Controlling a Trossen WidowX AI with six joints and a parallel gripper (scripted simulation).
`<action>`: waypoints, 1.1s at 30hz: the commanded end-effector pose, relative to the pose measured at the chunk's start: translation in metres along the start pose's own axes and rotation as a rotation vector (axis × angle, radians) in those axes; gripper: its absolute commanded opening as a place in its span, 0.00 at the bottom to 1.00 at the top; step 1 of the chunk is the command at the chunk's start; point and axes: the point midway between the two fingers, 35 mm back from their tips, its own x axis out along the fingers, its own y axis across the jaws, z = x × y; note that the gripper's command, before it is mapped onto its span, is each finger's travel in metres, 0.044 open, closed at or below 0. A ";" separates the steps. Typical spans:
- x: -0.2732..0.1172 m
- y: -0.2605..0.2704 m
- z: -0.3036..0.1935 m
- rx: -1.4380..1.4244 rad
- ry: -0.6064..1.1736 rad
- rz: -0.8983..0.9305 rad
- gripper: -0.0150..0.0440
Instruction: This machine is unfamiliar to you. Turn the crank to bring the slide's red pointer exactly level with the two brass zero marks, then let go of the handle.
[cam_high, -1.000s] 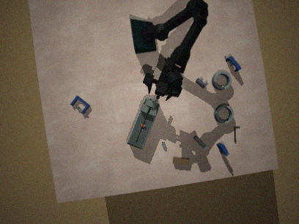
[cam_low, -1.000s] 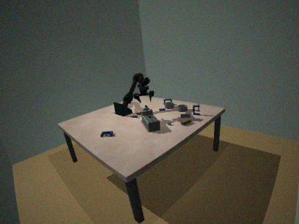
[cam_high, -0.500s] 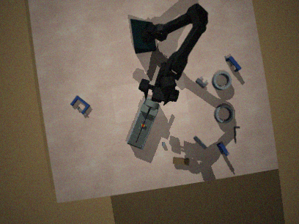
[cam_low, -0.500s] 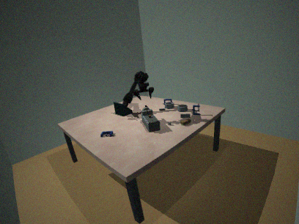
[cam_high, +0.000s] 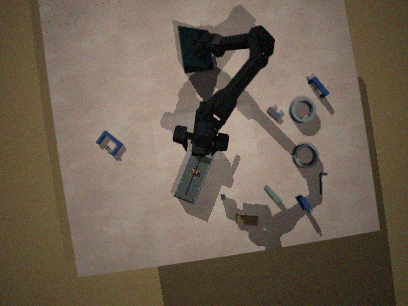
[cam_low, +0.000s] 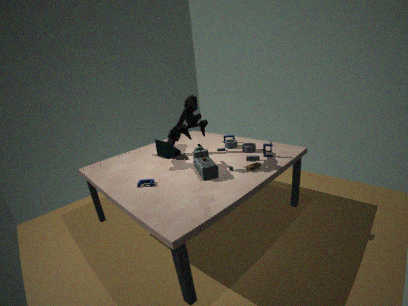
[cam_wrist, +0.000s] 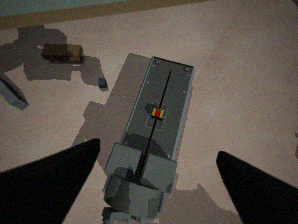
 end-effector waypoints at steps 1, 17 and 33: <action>0.011 -0.015 0.010 -0.024 0.016 0.038 1.00; 0.054 -0.021 -0.016 -0.033 0.018 0.053 1.00; 0.054 -0.021 -0.016 -0.033 0.018 0.053 1.00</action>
